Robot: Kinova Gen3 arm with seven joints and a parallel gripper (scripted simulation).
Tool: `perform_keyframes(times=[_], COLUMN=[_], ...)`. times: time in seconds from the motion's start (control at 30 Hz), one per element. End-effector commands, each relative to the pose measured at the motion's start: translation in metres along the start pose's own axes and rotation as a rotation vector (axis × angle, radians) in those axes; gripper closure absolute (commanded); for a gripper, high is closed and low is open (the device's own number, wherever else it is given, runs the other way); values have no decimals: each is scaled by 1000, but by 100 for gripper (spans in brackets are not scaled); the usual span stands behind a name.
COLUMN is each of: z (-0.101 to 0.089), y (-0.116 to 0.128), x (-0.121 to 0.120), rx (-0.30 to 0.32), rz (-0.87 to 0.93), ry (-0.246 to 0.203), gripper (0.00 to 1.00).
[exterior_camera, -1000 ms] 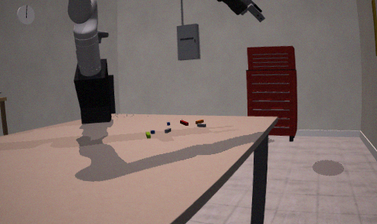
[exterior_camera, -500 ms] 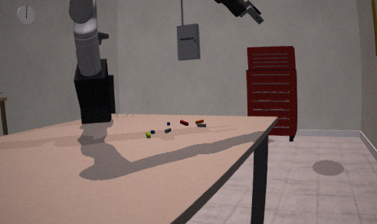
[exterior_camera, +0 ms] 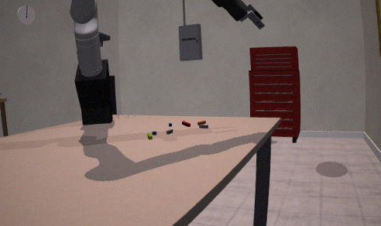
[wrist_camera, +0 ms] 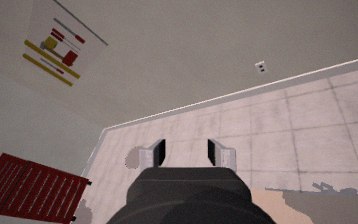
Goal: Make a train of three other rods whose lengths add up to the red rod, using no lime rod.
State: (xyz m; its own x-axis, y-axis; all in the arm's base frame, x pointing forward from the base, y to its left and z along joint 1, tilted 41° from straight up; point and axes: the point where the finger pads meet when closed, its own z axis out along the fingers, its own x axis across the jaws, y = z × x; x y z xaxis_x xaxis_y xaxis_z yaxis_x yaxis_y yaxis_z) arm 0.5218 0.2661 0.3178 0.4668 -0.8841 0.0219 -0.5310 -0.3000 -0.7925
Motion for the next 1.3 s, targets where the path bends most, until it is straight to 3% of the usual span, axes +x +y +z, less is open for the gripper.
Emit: perform_keyframes(times=[0.0,0.57,0.6,1.13,1.17,1.27], z=[2,2,10,10,17,17], y=[3,3,19,19,35,35], x=[-11,-11,-7,-7,-2,-2], rx=[-5,-5,-26,-26,-46,-46], rz=[-12,-12,28,28,67,67], ry=[-6,-6,17,17,41,41], gripper=[0,0,0,0,0,0])
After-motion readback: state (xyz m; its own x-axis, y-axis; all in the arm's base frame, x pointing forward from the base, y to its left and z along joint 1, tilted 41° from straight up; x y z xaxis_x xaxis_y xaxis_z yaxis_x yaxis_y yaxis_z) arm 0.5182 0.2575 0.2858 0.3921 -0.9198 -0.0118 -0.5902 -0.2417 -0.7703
